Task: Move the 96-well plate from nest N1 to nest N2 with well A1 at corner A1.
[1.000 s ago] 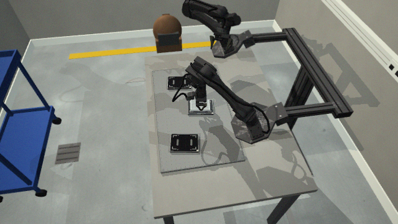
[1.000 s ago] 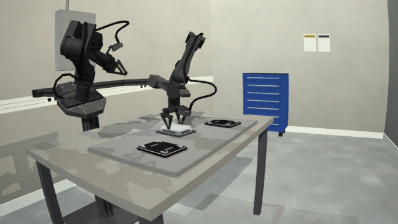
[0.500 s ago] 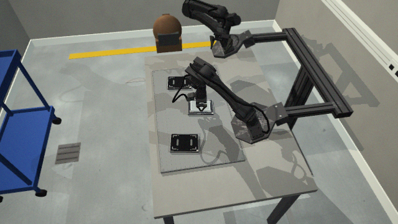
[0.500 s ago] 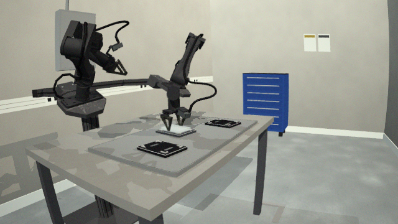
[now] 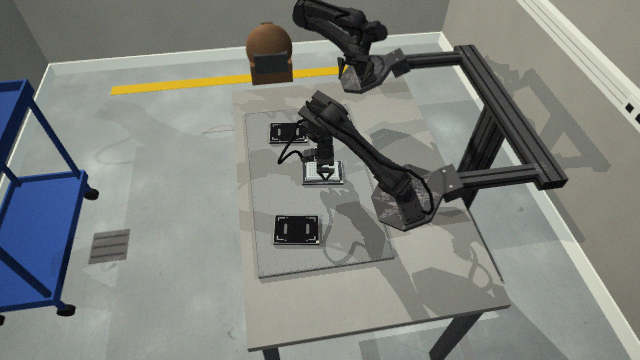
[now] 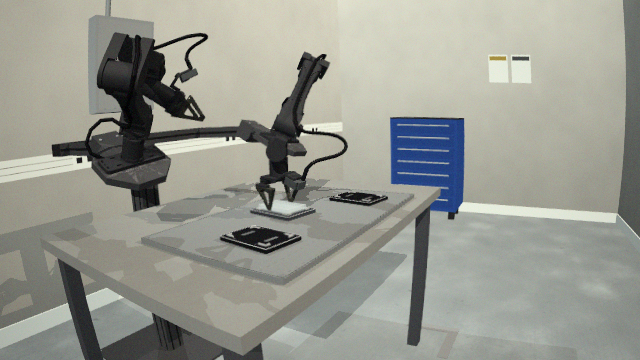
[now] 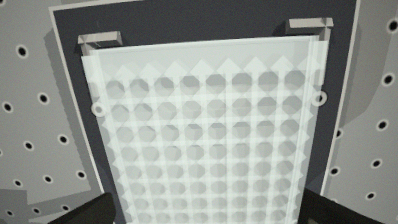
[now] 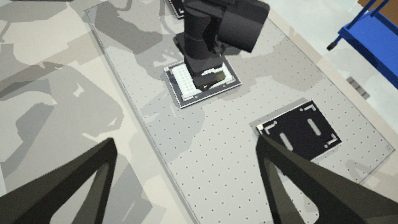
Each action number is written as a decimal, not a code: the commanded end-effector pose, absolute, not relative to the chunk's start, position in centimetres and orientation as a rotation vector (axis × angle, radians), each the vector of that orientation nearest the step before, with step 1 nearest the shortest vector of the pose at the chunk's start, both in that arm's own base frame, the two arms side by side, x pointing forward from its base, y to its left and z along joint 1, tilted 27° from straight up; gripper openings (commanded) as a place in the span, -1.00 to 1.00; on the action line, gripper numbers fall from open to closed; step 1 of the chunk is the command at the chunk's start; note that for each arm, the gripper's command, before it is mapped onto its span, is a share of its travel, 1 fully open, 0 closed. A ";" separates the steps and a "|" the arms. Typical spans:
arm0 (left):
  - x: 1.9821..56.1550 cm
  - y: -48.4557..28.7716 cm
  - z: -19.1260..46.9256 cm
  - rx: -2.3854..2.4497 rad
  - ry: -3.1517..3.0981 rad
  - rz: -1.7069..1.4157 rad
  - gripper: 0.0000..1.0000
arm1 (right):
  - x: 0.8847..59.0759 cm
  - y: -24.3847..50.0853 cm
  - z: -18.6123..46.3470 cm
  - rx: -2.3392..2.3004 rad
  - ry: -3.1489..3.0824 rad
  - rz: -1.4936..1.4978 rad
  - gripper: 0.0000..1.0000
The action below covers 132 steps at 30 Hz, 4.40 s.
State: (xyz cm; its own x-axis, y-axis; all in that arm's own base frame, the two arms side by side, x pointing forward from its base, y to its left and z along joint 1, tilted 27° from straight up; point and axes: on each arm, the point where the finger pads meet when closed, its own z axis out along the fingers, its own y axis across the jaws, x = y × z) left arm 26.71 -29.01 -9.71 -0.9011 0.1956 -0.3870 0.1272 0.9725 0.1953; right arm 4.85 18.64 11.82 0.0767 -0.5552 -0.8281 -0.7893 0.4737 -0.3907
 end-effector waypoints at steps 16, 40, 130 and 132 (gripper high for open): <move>23.5 -32.3 1.7 0.217 2.656 0.130 1.00 | 4.5 19.1 13.1 -1.171 1.581 0.280 1.00; 28.3 -23.6 5.2 0.255 2.412 0.129 1.00 | -1.1 28.4 10.2 -1.417 1.681 0.353 1.00; 37.1 4.2 17.0 0.045 1.881 0.108 1.00 | 26.6 35.4 -3.9 0.067 2.660 -0.109 1.00; 37.1 4.2 17.0 0.045 1.881 0.108 1.00 | 26.7 35.6 -3.9 0.096 2.666 -0.109 1.00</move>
State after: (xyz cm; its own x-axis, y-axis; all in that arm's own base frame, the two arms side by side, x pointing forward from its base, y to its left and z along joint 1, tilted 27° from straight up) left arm 36.74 4.16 16.08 -0.3382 0.0727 -0.9383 -0.0301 0.9957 0.0880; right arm 27.23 35.84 -4.08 -0.8584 -0.0422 -0.5112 -0.0256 0.9989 -0.0394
